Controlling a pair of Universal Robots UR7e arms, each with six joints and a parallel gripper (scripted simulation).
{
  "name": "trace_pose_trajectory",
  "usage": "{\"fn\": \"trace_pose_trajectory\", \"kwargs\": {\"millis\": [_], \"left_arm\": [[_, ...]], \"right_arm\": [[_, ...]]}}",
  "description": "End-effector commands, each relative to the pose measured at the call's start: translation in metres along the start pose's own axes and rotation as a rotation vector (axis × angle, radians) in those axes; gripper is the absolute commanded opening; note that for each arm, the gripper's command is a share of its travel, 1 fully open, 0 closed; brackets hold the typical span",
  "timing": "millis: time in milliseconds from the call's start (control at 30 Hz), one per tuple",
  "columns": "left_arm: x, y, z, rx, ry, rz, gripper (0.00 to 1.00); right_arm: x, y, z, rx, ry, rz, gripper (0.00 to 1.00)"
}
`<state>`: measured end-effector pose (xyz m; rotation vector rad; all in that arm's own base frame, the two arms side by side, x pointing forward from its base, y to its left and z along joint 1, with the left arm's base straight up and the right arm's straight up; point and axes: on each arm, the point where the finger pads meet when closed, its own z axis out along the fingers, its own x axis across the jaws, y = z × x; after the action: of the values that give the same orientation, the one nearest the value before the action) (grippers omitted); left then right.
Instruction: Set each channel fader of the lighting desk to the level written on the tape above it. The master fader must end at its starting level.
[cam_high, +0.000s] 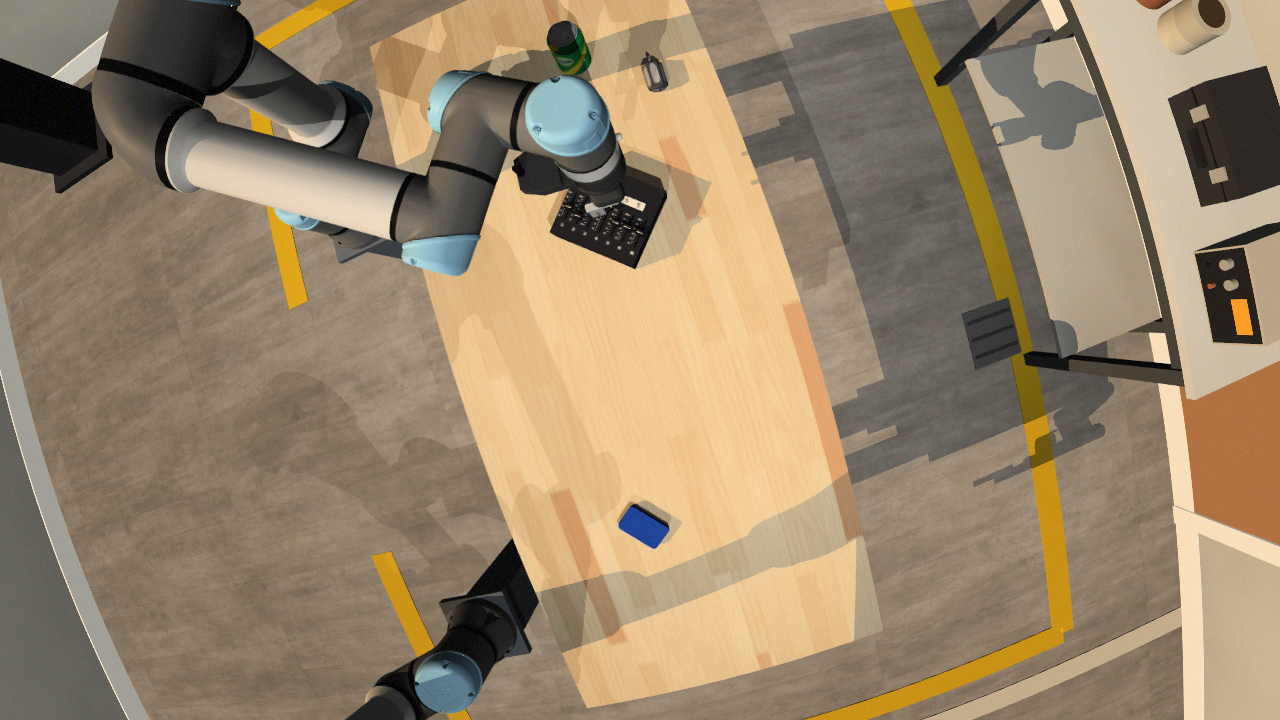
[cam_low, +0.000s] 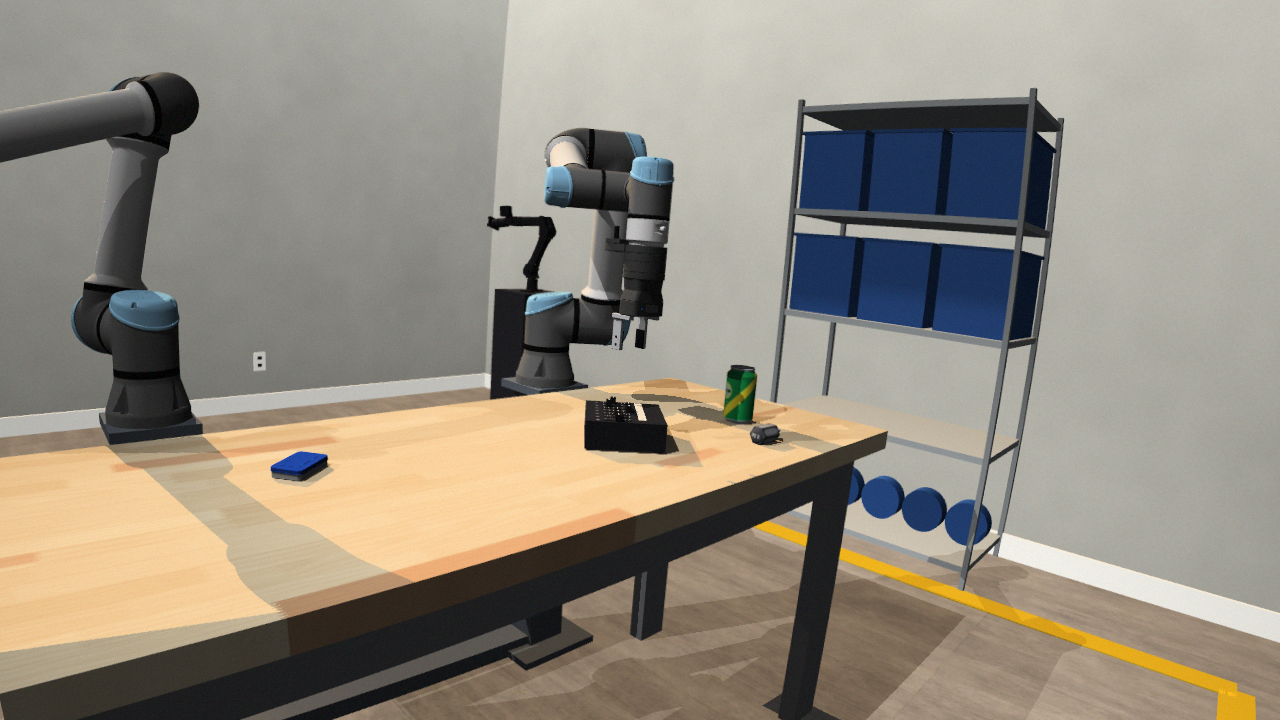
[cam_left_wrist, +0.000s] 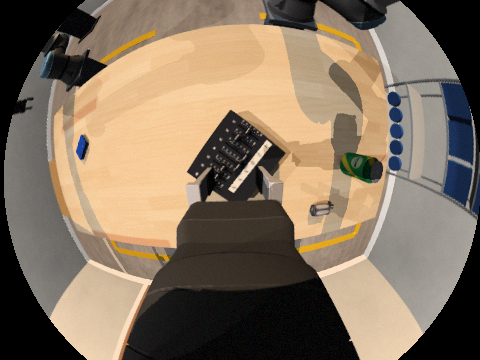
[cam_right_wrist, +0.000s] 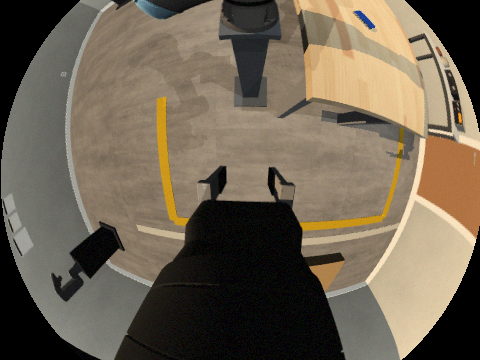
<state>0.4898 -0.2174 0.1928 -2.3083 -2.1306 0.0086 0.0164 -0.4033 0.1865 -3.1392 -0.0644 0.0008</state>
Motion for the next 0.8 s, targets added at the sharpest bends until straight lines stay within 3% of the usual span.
{"fn": "trace_pose_trajectory", "kwargs": {"millis": [0, 767], "left_arm": [[-0.0003, 0.0011, -0.0014, -0.003, 0.001, -0.027, 1.00], [-0.0004, 0.0021, -0.0023, -0.006, 0.003, -0.058, 1.00]], "right_arm": [[0.0001, 0.0004, -0.0005, -0.002, 0.000, 0.000, 1.00], [0.0001, 0.0004, -0.0005, -0.002, 0.000, 0.000, 1.00]]}}
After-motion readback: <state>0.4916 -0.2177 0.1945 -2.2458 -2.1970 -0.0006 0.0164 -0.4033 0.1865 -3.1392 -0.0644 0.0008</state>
